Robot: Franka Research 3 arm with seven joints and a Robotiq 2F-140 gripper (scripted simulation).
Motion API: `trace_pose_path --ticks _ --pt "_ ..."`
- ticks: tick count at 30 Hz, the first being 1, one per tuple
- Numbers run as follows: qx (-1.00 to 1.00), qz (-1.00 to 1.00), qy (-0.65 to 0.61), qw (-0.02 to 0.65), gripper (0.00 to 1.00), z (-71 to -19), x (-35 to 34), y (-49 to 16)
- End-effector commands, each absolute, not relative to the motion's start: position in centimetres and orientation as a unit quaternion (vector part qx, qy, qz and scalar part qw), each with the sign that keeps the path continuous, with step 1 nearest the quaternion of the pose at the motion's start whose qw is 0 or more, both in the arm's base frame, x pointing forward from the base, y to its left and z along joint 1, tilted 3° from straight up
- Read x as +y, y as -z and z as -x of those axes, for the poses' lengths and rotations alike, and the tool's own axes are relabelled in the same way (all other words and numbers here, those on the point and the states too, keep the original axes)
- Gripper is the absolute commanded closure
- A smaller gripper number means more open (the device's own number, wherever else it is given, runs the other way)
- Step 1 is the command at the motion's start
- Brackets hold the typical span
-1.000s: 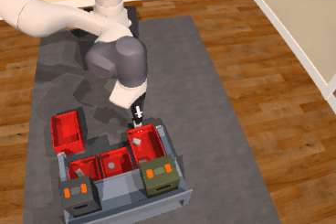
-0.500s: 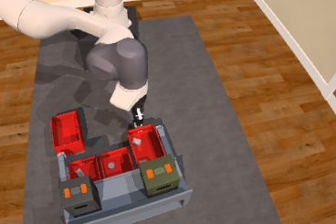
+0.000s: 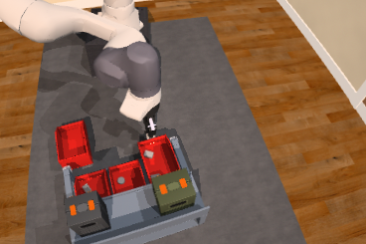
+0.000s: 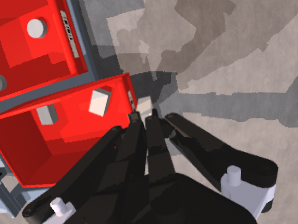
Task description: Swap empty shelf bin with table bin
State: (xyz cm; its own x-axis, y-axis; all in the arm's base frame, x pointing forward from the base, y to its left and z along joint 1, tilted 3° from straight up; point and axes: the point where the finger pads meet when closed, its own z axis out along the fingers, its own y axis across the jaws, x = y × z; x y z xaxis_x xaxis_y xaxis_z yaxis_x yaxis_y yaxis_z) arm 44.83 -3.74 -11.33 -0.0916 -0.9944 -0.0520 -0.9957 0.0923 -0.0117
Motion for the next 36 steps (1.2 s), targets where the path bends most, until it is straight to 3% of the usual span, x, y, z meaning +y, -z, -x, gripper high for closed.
trace_pose_path --ticks 1,36 --pt "0.737 0.676 -0.014 0.024 1.00 -45.0 -3.7 11.3" --pt "0.737 0.676 -0.014 0.024 1.00 -48.7 -4.0 11.2"
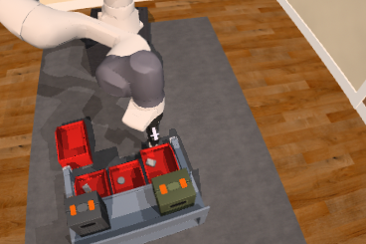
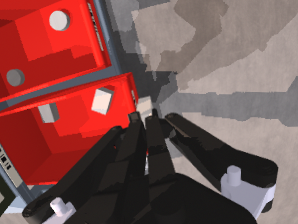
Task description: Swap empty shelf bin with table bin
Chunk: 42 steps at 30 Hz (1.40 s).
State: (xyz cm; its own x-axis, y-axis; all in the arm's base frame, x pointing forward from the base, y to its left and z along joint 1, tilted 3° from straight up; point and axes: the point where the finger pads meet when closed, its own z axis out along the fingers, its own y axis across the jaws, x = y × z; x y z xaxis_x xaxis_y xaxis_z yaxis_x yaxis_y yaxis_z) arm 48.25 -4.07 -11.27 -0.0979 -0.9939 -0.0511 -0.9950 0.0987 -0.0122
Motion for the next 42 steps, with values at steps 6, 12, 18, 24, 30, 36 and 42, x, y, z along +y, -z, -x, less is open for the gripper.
trace_pose_path --ticks 6,12,18,24,30,36,42 --pt "0.737 0.676 -0.014 0.024 1.00 -49.3 -4.1 11.2" --pt "0.737 0.676 -0.014 0.024 1.00 -50.0 -4.1 11.2" --pt "0.737 0.676 -0.014 0.024 1.00 -50.5 -4.2 11.1" --pt "0.737 0.676 -0.014 0.024 1.00 -50.8 -4.2 11.1" --pt "0.737 0.676 -0.014 0.024 1.00 -51.0 -4.2 11.1" --pt "0.737 0.676 -0.014 0.024 1.00 -51.0 -4.2 11.1" --pt "0.737 0.676 -0.014 0.024 1.00 -51.0 -4.2 11.1"
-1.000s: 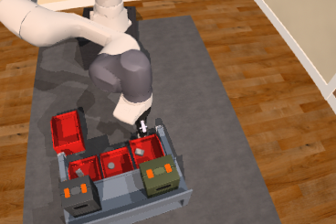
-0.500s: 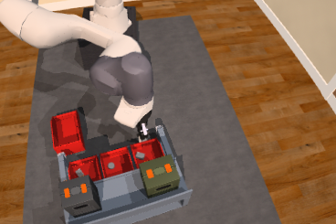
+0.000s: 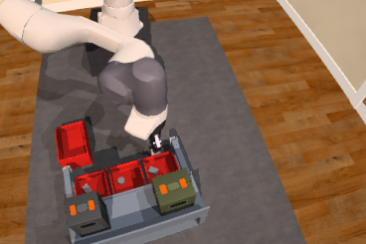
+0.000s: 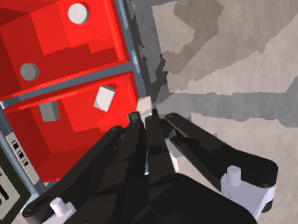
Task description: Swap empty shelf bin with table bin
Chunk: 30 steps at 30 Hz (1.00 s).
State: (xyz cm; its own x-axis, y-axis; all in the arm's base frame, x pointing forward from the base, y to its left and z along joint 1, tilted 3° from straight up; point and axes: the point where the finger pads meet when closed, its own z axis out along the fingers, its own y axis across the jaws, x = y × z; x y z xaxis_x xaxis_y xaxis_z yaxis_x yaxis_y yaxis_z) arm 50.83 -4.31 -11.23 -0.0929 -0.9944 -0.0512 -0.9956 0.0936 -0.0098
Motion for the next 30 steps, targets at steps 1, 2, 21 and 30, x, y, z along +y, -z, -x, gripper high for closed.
trace_pose_path --ticks 1,2,21,30 --pt "0.737 0.676 -0.014 0.024 1.00 -51.0 -4.2 11.1" --pt "0.737 0.676 -0.014 0.024 1.00 -51.0 -4.2 11.1" --pt "0.737 0.676 -0.014 0.024 1.00 -50.2 -4.2 10.3" --pt "0.737 0.676 -0.014 0.024 1.00 -49.3 -4.1 9.5"
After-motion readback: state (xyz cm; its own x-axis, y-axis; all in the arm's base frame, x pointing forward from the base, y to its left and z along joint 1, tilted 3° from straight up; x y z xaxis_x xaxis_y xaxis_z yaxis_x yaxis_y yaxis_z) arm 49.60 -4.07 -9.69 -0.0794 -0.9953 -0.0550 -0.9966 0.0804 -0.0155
